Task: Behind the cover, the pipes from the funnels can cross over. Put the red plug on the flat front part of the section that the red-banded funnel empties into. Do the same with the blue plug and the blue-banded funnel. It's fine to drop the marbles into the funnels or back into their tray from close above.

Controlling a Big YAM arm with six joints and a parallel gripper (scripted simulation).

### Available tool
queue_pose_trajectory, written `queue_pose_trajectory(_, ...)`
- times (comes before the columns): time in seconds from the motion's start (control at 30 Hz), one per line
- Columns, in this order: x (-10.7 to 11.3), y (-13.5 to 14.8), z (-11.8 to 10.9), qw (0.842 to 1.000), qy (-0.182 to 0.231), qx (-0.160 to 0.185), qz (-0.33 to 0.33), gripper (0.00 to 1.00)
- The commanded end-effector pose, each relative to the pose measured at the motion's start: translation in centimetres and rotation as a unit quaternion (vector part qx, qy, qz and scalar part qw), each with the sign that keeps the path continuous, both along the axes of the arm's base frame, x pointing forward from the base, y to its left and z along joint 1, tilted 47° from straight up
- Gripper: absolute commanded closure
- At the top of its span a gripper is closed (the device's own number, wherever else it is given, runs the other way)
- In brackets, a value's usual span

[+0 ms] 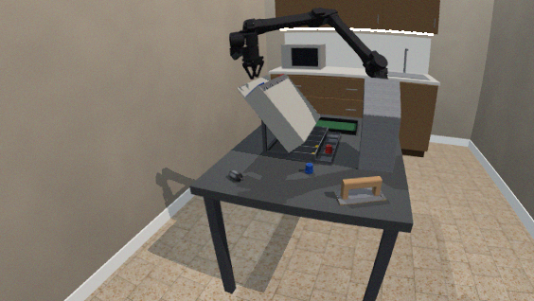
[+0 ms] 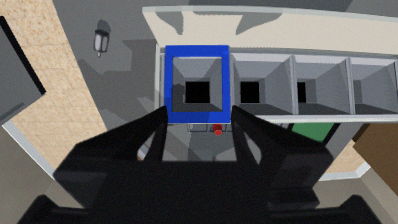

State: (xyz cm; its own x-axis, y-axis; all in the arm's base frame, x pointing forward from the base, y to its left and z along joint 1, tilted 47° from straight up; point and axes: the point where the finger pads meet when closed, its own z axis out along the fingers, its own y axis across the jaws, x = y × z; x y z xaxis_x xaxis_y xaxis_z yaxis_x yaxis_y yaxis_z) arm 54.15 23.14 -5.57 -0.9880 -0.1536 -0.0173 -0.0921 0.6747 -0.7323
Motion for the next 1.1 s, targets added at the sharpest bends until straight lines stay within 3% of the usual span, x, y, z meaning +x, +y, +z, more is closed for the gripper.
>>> queue_pose_trajectory(0.0, 0.8, 3.2, 2.7, 0.999, -0.027, 0.017, 0.013, 0.44)
queue_pose_trajectory(0.13, 0.8, 3.2, 3.1, 0.999, -0.029, 0.019, 0.013, 0.44)
queue_pose_trajectory(0.2, -1.0, 2.1, 1.9, 1.0, -0.01, 0.006, 0.012, 0.44)
queue_pose_trajectory(0.33, -1.7, 2.1, 1.6, 1.0, -0.019, 0.013, 0.012, 0.44)
queue_pose_trajectory(0.6, -5.9, 1.3, 1.4, 1.0, -0.019, 0.013, 0.011, 0.44)
queue_pose_trajectory(0.67, -5.9, 1.3, 1.4, 1.0, -0.019, 0.013, 0.011, 0.44)
queue_pose_trajectory(1.07, -14.2, -0.3, 0.9, 1.0, -0.017, 0.013, 0.011, 0.44)
